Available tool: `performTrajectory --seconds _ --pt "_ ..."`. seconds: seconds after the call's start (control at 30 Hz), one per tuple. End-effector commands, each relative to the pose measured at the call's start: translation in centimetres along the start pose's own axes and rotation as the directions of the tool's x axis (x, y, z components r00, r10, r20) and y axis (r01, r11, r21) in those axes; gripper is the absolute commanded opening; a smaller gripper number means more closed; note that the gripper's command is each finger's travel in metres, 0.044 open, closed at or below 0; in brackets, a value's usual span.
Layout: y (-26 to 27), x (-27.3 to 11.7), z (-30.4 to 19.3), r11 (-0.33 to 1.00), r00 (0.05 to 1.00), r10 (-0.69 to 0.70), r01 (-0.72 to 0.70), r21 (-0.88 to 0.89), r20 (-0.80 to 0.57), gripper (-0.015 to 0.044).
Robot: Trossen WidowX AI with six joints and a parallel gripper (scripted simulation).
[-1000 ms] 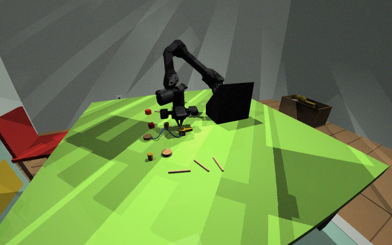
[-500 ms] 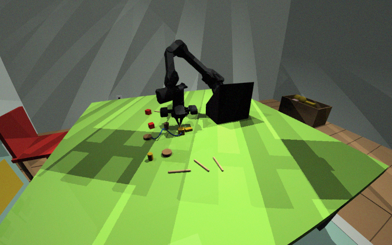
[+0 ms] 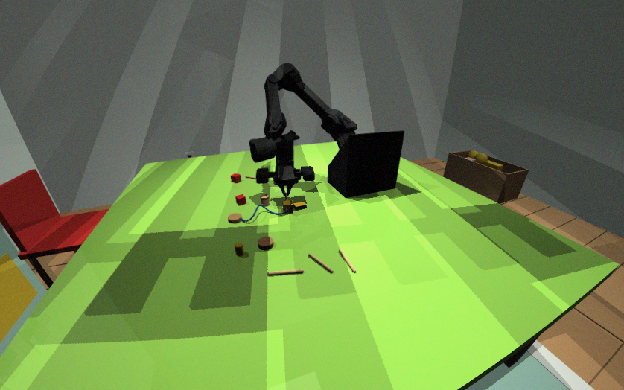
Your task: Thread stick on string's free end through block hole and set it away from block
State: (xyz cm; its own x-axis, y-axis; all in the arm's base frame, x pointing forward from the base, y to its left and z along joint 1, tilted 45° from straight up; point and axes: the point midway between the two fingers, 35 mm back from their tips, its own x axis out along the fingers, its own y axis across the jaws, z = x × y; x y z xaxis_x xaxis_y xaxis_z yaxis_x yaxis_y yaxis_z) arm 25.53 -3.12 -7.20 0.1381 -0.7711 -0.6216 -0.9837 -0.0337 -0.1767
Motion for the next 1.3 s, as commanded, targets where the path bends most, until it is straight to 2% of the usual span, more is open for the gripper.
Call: performTrajectory --seconds 0.0,1.27 --pt "0.4 0.2 -0.7 1.0 1.0 0.001 -0.001 0.011 -0.007 0.0" --pt "2.8 0.5 -4.1 0.985 1.0 -0.011 0.014 0.175 -0.015 0.0"
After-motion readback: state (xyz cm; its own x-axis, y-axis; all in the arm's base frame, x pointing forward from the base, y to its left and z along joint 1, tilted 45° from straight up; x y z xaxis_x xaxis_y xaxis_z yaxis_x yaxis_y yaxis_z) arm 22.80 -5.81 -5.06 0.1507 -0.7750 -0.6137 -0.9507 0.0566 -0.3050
